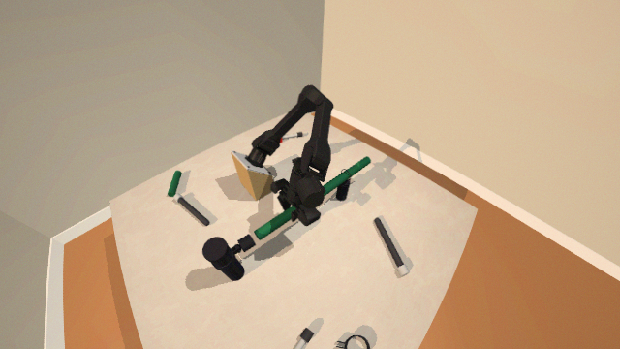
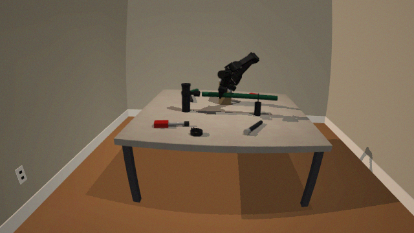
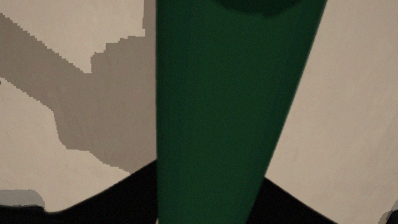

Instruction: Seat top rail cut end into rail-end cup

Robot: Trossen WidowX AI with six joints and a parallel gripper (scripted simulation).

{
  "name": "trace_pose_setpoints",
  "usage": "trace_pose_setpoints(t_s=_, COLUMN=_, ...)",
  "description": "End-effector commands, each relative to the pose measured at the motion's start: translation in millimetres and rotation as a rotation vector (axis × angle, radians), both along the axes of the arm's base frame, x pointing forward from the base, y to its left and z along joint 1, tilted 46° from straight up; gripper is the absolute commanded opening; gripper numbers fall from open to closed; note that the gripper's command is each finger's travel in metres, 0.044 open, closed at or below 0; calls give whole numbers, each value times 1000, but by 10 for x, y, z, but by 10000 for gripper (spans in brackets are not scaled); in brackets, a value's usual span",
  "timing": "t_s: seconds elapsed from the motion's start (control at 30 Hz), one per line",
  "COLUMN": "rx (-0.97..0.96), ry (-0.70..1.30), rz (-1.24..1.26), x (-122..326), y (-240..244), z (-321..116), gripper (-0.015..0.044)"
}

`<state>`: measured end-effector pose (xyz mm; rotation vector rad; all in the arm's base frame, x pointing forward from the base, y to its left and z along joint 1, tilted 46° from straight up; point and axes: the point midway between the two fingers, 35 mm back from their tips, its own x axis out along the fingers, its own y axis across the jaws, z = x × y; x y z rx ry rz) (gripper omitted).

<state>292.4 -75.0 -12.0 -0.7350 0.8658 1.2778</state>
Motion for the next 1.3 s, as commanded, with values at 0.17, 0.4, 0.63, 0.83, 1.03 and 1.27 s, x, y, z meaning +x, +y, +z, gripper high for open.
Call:
trace_pose_setpoints(t_s=0.17, rx=-13, ry=-8, rz=-12, x=44, y=-94, z=25, gripper=0)
trace_pose_setpoints(t_s=0.4, rx=-9, ry=-5, rz=-8, x=25, y=-124, z=-32, gripper=0)
trace_pose_setpoints(t_s=0.63, rx=-2, ry=-2, rz=0, x=-9, y=-170, z=-128, gripper=0)
trace_pose_setpoints(t_s=0.83, rx=-1, ry=-1, rz=1, x=-16, y=-180, z=-148, gripper=0)
trace_pose_setpoints(t_s=1.03, rx=-1, ry=-1, rz=1, x=-16, y=-180, z=-148, gripper=0)
trace_pose_setpoints(t_s=1.27, rx=-1, ry=-1, rz=1, x=-16, y=-180, z=-148, gripper=0)
